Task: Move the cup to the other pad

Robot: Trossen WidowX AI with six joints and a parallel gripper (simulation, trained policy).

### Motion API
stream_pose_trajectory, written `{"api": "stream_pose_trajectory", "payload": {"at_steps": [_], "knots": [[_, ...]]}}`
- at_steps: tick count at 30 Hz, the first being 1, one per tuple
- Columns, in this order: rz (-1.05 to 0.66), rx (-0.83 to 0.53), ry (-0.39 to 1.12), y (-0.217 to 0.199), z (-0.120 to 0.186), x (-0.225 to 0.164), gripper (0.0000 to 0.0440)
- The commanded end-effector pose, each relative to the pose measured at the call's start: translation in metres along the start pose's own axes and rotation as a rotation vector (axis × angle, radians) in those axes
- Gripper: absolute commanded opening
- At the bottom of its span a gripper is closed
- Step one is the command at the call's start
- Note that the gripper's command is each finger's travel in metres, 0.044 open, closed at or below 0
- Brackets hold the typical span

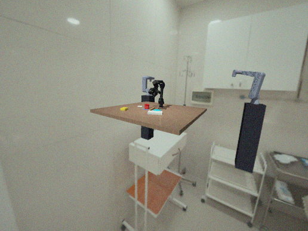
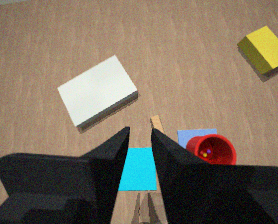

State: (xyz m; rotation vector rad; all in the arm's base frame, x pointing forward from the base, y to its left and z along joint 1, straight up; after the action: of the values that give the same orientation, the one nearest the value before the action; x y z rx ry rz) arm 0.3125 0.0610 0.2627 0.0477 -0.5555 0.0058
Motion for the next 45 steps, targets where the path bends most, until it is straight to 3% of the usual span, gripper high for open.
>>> {"api": "stream_pose_trajectory", "payload": {"at_steps": [1,29,45], "knots": [[0.013,-0.016,0.039,-0.002,-0.002,0.000,0.0106],[0.143,-0.100,0.445,-0.041,-0.033,-0.019,0.0097],[0.201,-0.108,0.577,-0.073,-0.061,-0.041,0.0141]]}}
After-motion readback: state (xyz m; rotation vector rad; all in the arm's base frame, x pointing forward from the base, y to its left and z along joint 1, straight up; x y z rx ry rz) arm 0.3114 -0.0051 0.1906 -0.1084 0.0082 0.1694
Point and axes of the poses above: the point midway between the two fingers, 35 mm back from their tips, its own z axis back along the fingers, its own y axis across the jaws, x = y × z, the point moved 5 cm from there along z, back along the fingers, and after that the axes turned 8 degrees about z, right-handed, at the moved point
